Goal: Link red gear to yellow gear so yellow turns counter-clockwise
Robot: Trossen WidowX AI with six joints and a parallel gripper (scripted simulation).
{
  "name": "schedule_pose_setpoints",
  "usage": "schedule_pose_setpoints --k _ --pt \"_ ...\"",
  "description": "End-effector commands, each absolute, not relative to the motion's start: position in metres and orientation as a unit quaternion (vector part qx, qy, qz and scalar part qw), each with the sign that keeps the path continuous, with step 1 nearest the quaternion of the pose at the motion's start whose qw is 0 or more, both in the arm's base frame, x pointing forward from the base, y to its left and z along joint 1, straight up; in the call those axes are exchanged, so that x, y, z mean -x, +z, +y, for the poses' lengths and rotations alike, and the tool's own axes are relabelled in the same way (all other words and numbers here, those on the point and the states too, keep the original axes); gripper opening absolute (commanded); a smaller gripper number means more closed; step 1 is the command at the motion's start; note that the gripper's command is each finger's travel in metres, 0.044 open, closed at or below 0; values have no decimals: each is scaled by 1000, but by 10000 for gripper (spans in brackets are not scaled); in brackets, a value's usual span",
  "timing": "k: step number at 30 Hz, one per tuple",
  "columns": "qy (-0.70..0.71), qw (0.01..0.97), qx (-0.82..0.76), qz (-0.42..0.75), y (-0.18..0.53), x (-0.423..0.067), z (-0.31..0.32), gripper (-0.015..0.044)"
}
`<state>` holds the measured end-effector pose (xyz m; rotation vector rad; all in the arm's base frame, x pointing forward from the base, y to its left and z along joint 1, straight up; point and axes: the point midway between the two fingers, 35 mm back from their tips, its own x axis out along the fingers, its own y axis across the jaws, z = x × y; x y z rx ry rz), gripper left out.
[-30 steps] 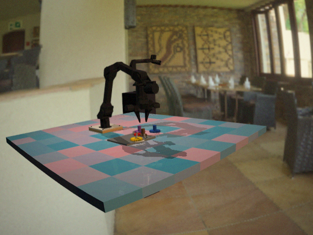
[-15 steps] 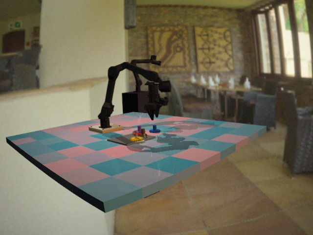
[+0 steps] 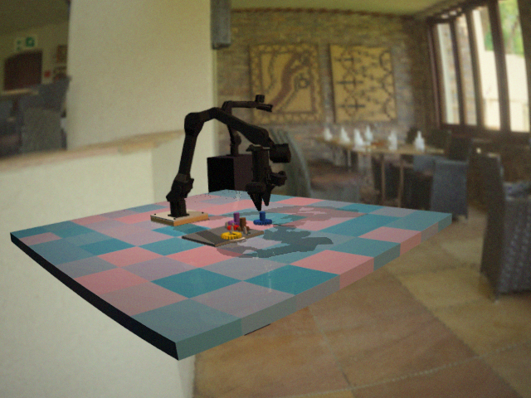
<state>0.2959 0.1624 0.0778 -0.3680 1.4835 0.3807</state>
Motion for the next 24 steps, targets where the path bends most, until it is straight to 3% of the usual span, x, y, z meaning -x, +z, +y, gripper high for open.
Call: schedule_pose_setpoints --k 1,21,24 --pt "172 701 168 672 69 -294 161 440" --pt "172 701 168 672 52 -293 161 440" --pt "172 701 168 672 52 -293 161 361"
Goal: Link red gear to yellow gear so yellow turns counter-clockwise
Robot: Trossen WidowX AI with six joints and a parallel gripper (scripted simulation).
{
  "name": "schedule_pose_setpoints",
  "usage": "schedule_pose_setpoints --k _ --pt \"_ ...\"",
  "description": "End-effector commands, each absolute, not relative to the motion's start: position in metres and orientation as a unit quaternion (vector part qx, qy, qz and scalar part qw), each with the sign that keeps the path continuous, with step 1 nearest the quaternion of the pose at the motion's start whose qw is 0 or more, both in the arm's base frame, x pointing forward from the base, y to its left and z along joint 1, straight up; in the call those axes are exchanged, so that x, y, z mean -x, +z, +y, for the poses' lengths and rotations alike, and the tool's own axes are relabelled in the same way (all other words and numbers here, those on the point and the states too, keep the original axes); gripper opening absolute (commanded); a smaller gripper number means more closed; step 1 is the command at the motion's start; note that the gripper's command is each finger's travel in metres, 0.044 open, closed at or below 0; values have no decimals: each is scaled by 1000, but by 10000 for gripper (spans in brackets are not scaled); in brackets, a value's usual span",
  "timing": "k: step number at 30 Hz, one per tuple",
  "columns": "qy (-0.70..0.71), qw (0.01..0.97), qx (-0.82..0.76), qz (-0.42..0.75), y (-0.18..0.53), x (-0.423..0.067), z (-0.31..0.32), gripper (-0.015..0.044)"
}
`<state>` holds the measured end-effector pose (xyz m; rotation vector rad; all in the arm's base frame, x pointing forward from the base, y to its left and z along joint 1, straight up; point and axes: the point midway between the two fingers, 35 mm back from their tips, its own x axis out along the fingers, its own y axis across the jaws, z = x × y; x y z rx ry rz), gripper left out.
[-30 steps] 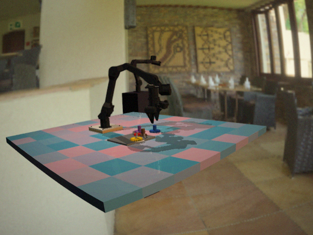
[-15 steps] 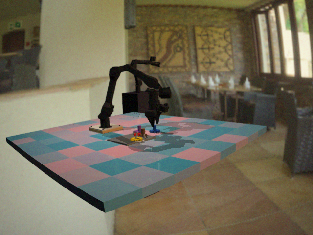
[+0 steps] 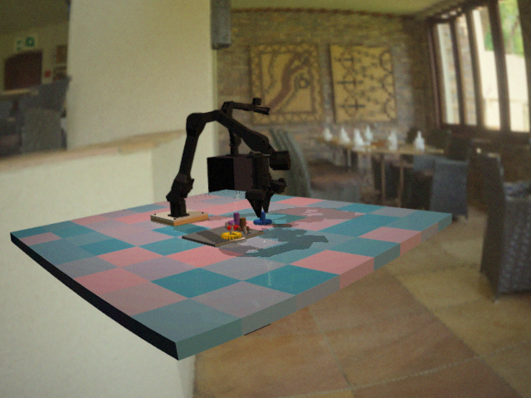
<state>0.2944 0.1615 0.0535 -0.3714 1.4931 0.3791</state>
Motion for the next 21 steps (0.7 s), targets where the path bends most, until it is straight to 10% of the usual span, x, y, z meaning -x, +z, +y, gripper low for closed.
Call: schedule_pose_setpoints --k 1,11,21 --pt "172 701 168 672 52 -293 161 335" --pt "172 701 168 672 52 -293 161 72" --pt "172 701 168 672 55 -294 162 0"
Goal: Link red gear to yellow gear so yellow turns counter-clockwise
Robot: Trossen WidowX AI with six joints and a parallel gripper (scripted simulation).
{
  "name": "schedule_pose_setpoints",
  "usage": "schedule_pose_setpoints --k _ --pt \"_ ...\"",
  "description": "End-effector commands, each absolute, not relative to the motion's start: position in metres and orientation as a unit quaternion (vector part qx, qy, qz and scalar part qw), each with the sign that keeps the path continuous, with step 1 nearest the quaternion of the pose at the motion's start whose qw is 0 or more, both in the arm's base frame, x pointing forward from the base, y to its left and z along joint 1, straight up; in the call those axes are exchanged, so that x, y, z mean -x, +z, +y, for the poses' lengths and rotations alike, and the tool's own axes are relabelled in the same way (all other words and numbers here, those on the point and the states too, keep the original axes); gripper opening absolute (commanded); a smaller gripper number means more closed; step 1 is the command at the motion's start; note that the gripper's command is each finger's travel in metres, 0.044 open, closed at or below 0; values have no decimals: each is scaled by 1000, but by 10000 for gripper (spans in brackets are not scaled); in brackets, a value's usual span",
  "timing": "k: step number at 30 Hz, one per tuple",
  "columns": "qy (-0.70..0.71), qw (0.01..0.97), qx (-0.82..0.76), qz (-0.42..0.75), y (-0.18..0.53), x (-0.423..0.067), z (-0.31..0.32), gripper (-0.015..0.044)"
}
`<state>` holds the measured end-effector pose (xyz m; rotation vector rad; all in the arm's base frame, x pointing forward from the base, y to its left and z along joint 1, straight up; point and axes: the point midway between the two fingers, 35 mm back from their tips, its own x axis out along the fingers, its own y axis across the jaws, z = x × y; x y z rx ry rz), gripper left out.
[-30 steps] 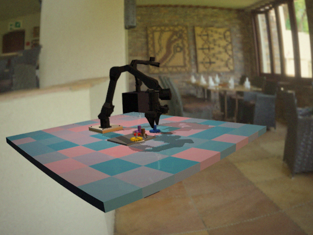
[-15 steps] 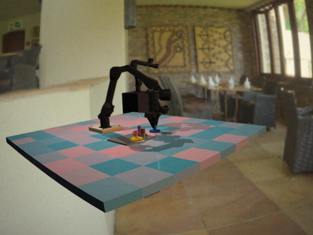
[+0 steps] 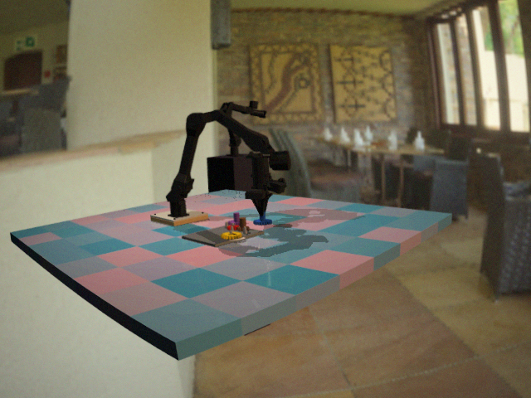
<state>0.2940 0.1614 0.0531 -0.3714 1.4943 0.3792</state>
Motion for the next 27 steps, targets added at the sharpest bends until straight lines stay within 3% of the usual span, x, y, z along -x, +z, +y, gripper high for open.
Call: schedule_pose_setpoints --k 1,27 --pt "172 701 168 672 57 -294 162 0" --pt "172 702 169 670 115 -298 165 0"
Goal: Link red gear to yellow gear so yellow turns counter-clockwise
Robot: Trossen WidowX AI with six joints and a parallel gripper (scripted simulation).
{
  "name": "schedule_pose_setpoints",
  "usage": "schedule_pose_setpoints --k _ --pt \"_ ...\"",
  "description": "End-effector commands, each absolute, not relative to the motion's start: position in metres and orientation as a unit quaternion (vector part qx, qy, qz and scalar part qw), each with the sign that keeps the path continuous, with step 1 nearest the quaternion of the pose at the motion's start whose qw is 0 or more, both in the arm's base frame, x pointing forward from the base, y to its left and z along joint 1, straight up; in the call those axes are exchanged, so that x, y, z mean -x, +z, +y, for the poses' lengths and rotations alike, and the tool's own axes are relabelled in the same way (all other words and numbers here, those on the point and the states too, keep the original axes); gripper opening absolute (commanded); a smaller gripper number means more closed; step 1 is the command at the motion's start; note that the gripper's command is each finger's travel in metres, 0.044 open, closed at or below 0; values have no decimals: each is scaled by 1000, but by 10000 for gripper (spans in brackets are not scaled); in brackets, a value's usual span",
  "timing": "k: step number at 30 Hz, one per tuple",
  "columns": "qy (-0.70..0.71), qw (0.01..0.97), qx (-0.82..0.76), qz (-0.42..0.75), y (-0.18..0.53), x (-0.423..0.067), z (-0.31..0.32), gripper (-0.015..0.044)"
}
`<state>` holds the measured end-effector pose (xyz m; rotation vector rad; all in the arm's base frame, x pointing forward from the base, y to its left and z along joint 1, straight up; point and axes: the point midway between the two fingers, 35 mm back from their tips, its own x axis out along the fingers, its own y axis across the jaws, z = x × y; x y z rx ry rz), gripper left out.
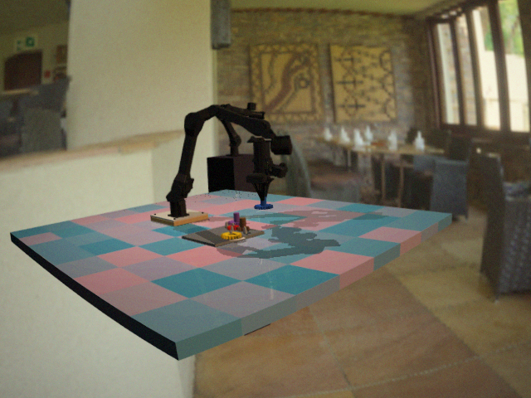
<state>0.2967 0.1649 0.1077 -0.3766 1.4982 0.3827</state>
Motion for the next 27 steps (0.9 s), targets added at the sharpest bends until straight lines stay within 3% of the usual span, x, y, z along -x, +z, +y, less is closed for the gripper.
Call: schedule_pose_setpoints --k 1,27 --pt "172 702 169 670 117 -298 165 0" --pt "172 701 168 671 174 -290 163 0"
